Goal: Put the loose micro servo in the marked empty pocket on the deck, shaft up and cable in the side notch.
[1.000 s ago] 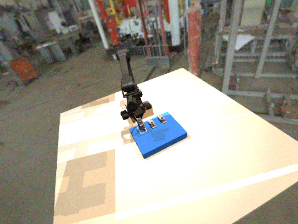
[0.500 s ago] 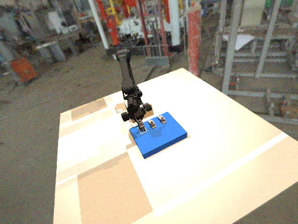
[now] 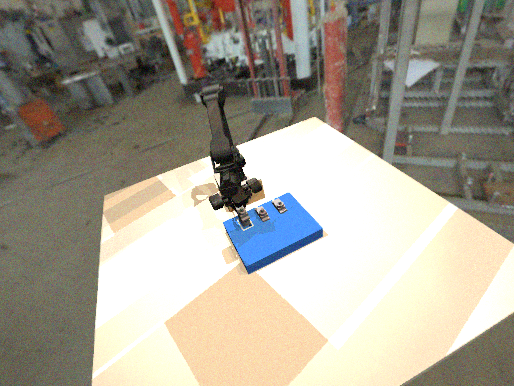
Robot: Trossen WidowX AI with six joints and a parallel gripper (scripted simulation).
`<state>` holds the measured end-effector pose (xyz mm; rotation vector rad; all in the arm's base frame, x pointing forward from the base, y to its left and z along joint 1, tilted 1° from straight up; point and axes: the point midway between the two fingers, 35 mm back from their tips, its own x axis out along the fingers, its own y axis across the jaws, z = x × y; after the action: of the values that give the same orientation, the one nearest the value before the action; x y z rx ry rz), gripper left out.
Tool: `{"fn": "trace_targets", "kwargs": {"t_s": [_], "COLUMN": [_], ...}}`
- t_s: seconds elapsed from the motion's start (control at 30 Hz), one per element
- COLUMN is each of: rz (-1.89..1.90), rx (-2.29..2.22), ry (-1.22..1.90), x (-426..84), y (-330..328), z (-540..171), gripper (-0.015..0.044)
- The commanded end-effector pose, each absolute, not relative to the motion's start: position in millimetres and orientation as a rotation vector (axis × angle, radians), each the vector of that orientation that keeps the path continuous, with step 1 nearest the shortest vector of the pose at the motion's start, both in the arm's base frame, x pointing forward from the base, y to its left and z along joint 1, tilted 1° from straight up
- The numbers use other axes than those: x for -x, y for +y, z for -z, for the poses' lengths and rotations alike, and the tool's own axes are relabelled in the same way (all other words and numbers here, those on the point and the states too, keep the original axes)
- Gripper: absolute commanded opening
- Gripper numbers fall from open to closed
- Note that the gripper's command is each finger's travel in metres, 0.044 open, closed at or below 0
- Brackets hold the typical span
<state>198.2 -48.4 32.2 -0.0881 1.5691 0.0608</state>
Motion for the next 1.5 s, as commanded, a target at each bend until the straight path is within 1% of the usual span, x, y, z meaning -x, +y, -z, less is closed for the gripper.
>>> {"fn": "trace_targets", "kwargs": {"t_s": [0.0,1.47], "rz": [-0.063,-0.063], "rx": [0.093,0.093], "ry": [1.567,1.567], "x": [-199,-199], "y": [-49,-50], "z": [-30,15], "gripper": [0.0000,0.0000]}}
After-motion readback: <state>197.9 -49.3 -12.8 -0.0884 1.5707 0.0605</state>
